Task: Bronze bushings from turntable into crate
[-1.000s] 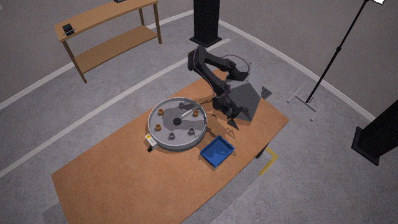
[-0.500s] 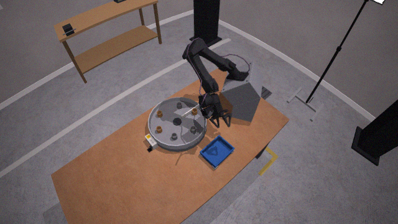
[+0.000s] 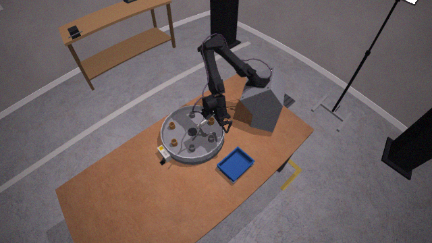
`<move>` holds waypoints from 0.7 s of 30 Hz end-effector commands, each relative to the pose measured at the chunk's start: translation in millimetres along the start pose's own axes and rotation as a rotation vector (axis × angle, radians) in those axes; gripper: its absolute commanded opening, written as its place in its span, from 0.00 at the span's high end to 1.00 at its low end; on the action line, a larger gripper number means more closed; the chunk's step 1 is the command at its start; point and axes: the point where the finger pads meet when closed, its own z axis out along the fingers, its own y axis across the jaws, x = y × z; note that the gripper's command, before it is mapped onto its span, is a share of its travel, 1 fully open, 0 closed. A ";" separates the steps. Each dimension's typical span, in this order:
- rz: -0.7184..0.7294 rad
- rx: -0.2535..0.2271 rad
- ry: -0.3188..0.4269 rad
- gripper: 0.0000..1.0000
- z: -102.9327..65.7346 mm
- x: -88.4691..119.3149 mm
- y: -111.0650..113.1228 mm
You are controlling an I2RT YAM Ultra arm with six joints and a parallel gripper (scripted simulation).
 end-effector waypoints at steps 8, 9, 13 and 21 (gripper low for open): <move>0.312 0.336 -0.061 0.00 -61.3 -35.7 -87.3; 0.312 0.336 -0.061 0.00 -61.3 -35.7 -87.3; 0.386 0.416 -0.088 0.00 -79.4 -39.7 -110.7; 0.421 0.459 -0.111 0.00 -93.0 -41.9 -120.1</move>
